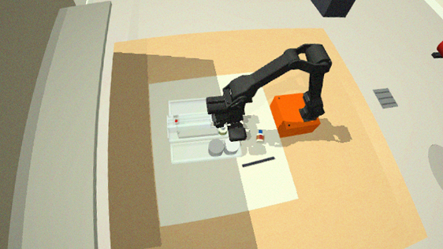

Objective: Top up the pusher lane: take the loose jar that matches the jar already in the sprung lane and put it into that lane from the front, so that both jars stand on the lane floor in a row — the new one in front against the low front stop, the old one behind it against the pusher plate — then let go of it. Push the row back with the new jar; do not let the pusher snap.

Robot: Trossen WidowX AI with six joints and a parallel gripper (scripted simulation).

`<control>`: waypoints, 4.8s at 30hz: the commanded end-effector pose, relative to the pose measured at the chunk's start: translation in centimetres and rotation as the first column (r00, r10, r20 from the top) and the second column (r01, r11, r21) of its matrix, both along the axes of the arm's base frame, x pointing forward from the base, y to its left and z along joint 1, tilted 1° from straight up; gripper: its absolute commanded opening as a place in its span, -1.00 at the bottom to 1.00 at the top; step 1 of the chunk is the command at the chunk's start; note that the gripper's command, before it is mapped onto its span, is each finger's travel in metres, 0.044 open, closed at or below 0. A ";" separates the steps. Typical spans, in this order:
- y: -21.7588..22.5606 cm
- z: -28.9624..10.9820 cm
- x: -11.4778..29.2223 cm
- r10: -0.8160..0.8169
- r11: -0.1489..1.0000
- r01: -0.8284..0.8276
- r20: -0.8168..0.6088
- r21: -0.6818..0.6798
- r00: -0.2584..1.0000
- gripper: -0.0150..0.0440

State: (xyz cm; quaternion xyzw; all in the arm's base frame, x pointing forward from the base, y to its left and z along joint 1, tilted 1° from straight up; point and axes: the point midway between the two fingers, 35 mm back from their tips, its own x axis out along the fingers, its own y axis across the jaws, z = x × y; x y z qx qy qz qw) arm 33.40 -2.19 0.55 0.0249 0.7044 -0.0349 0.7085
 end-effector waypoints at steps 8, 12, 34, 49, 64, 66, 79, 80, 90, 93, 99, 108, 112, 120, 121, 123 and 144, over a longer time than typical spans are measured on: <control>0.0 0.2 0.8 0.001 1.000 -0.001 0.023 0.000 1.000 -0.49; 0.0 0.2 0.9 0.001 1.000 -0.001 0.023 0.000 1.000 -0.49; -0.1 -0.2 1.0 0.001 1.000 -0.001 0.023 0.000 1.000 -0.49; -0.1 -0.7 1.0 0.001 1.000 -0.001 0.023 0.000 1.000 -0.49; -0.1 -1.2 0.9 0.001 1.000 -0.001 0.023 0.000 1.000 -0.49; -0.1 -1.2 0.9 0.001 1.000 -0.001 0.023 0.000 1.000 -0.49; -0.1 -1.7 0.8 0.001 1.000 -0.001 0.023 0.000 1.000 -0.49; -0.1 -1.7 0.8 0.001 1.000 -0.001 0.023 0.000 1.000 -0.49; -0.1 -2.0 0.7 0.001 1.000 -0.001 0.023 0.000 1.000 -0.49; -0.1 -2.1 0.7 0.001 1.000 -0.001 0.023 0.000 1.000 -0.49; 0.0 -2.1 0.6 0.001 1.000 -0.001 0.023 0.000 1.000 -0.49; 0.0 -2.1 0.4 0.001 1.000 -0.001 0.023 0.000 1.000 -0.49; 0.0 -2.1 0.4 0.001 1.000 -0.001 0.023 0.000 1.000 -0.49; 0.0 -2.1 0.2 0.001 1.000 -0.001 0.023 0.000 1.000 -0.49; 0.0 -2.1 0.2 0.001 1.000 -0.001 0.023 0.000 1.000 -0.49; 0.0 -2.1 0.2 0.001 1.000 -0.001 0.023 0.000 1.000 -0.49; 0.0 -2.1 -0.4 0.001 1.000 -0.001 0.022 0.000 1.000 -0.49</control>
